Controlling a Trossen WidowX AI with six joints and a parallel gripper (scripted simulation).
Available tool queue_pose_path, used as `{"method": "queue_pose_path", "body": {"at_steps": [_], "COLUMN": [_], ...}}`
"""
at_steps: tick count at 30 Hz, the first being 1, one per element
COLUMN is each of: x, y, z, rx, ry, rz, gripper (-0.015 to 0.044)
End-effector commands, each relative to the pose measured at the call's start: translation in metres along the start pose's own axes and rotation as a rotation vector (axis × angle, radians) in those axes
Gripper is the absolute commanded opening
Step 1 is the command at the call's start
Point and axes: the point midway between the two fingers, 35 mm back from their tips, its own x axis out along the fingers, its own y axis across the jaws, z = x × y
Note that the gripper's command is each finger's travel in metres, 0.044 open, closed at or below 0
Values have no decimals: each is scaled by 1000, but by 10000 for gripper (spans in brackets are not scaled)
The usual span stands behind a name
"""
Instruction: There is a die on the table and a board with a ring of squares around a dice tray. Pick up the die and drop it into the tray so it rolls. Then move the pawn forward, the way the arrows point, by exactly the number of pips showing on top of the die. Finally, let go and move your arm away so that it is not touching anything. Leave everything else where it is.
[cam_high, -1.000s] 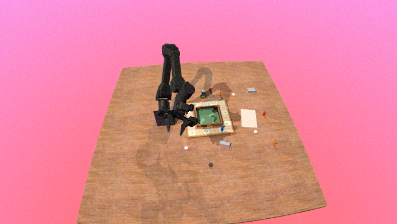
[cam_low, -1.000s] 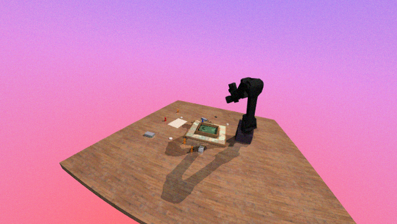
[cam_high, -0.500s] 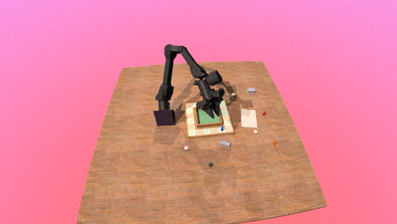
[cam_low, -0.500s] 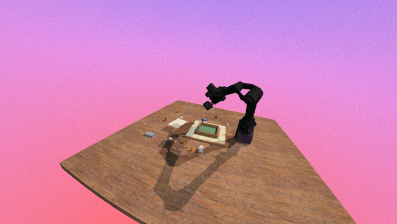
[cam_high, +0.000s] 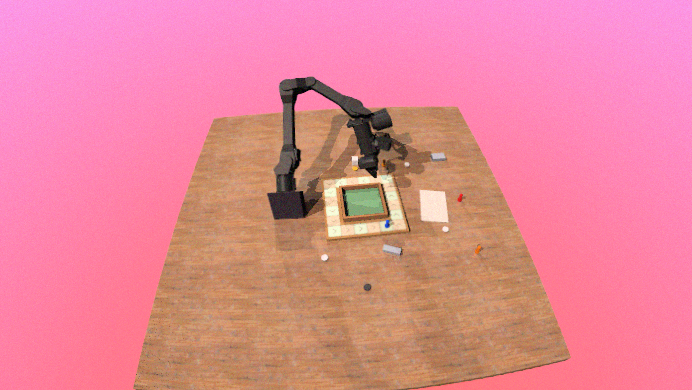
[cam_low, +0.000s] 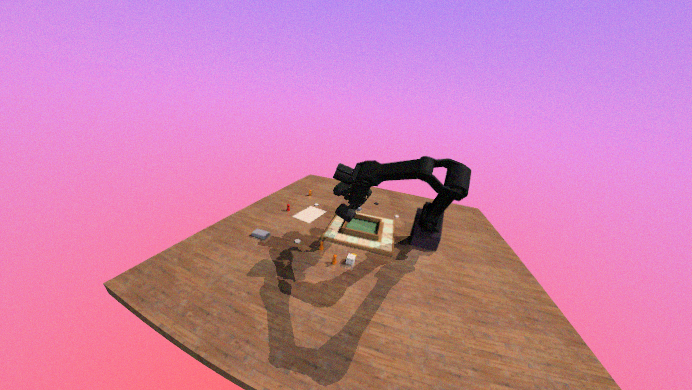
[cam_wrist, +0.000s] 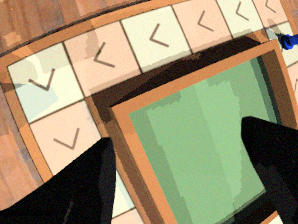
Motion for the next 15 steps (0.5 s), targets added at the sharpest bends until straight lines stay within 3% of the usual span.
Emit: {"method": "queue_pose_path", "body": {"at_steps": [1, 7, 15], "x": [-12, -39, -41], "y": [56, 131, 140], "z": [-25, -73, -79], "rx": [-48, -99, -104], "ry": [100, 297, 320], "rz": [129, 307, 325], "gripper": [275, 275, 275]}}
